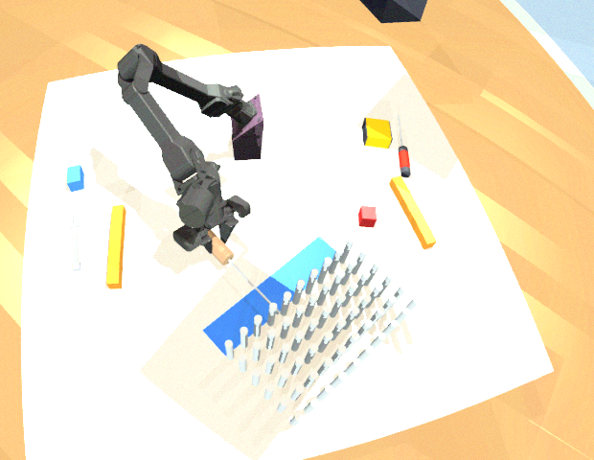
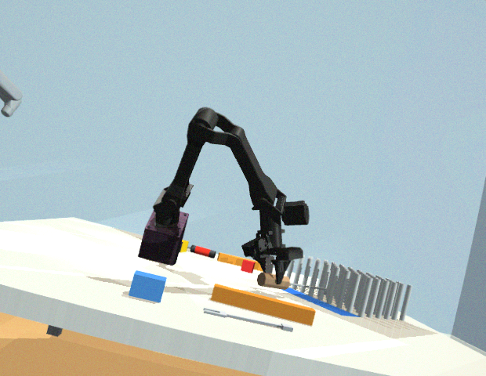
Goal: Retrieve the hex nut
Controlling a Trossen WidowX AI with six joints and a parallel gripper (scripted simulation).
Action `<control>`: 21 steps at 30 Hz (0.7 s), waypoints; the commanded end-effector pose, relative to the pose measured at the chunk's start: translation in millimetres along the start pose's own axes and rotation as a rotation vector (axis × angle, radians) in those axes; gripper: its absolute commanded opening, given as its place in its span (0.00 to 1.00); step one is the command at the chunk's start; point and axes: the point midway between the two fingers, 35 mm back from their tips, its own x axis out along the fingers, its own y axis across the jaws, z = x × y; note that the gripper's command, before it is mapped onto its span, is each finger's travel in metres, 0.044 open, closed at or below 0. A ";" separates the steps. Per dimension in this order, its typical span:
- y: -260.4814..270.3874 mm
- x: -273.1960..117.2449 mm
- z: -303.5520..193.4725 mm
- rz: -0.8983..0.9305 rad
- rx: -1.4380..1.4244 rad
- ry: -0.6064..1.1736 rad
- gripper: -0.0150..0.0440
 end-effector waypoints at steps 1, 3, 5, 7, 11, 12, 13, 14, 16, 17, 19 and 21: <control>1.5 0.8 -5.1 0.003 0.004 0.003 0.25; 1.5 1.1 -6.3 0.003 0.005 0.003 0.25; 1.5 1.4 -7.5 0.003 0.005 0.003 0.25; 1.5 1.8 -8.8 0.003 0.005 0.003 0.25; 1.5 2.5 -11.2 0.003 0.005 0.003 0.25; 1.5 2.7 -11.9 0.003 0.005 0.003 0.25; 1.5 2.9 -12.5 0.003 0.005 0.003 0.25; 1.5 3.0 -13.1 0.003 0.005 0.003 0.25; 1.5 3.4 -14.3 0.003 0.005 0.003 0.25; 1.5 3.6 -15.0 0.003 0.005 0.003 0.25; 1.5 3.9 -16.2 0.003 0.005 0.003 0.25; 1.4 4.3 -17.5 0.003 0.005 0.003 0.25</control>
